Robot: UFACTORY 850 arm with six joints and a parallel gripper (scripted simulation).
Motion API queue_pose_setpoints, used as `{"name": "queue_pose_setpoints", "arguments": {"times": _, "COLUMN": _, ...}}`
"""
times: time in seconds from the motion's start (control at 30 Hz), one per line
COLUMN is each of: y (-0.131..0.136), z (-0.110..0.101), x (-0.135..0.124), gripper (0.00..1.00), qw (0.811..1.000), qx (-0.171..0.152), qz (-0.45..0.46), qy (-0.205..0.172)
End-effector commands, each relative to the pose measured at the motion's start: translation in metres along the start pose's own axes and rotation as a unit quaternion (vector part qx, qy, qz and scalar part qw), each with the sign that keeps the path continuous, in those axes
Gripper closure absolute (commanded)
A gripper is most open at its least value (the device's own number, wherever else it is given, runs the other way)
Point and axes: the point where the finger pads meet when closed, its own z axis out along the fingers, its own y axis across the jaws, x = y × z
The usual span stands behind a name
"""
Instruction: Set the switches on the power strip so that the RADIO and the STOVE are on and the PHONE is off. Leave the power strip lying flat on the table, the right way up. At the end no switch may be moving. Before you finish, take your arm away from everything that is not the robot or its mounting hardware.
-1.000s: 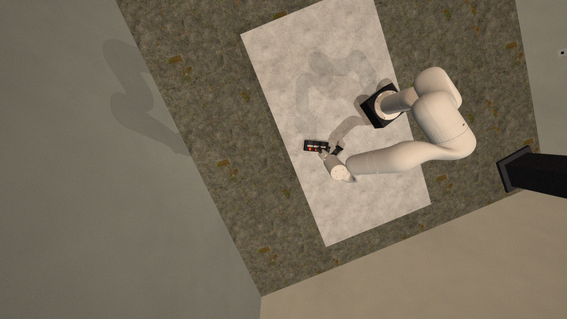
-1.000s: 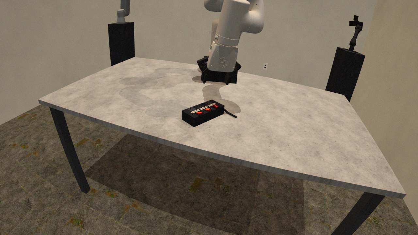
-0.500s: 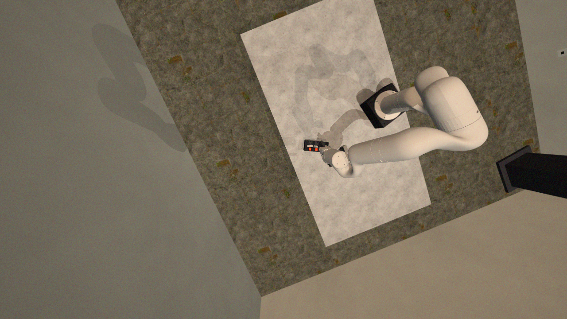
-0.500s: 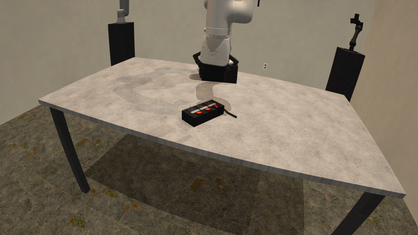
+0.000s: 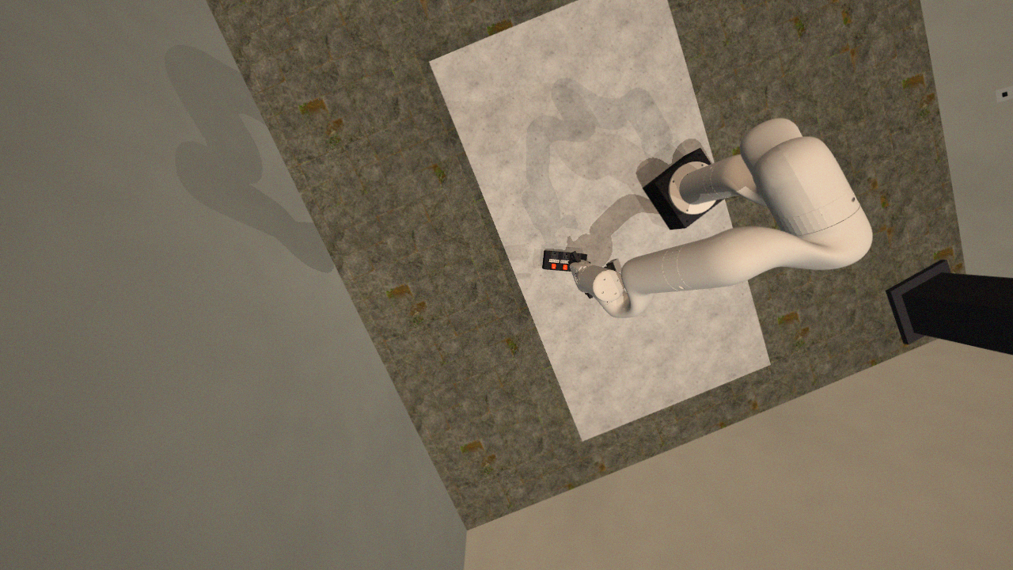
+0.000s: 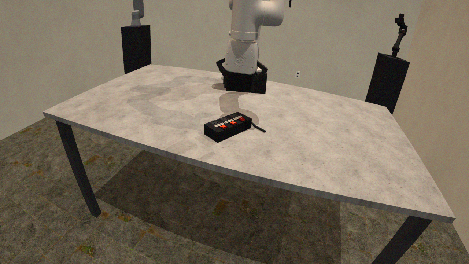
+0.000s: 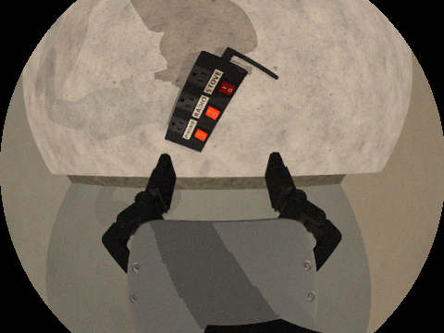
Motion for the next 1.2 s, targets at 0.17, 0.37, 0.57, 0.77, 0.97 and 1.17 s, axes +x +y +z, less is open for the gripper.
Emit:
{"name": "queue_pose_setpoints", "arguments": {"times": 0.17, "y": -0.001, "z": 0.002, "x": -0.003, "gripper": 0.0, "qw": 0.999, "qx": 0.0, "qz": -0.054, "qy": -0.001}}
{"name": "queue_pose_setpoints", "arguments": {"times": 0.37, "y": -0.003, "z": 0.007, "x": -0.008, "gripper": 0.0, "qw": 0.984, "qx": 0.0, "qz": -0.176, "qy": -0.001}}
{"name": "queue_pose_setpoints", "arguments": {"times": 0.57, "y": -0.005, "z": 0.013, "x": -0.013, "gripper": 0.0, "qw": 0.956, "qx": 0.0, "qz": -0.293, "qy": -0.001}}
{"name": "queue_pose_setpoints", "arguments": {"times": 0.77, "y": -0.008, "z": 0.023, "x": -0.022, "gripper": 0.0, "qw": 0.89, "qx": 0.005, "qz": -0.455, "qy": -0.002}}
{"name": "queue_pose_setpoints", "arguments": {"times": 0.97, "y": -0.013, "z": 0.035, "x": -0.031, "gripper": 0.0, "qw": 0.802, "qx": 0.016, "qz": -0.597, "qy": -0.003}}
{"name": "queue_pose_setpoints", "arguments": {"times": 1.17, "y": -0.016, "z": 0.043, "x": -0.037, "gripper": 0.0, "qw": 0.7, "qx": 0.021, "qz": -0.714, "qy": -0.002}}
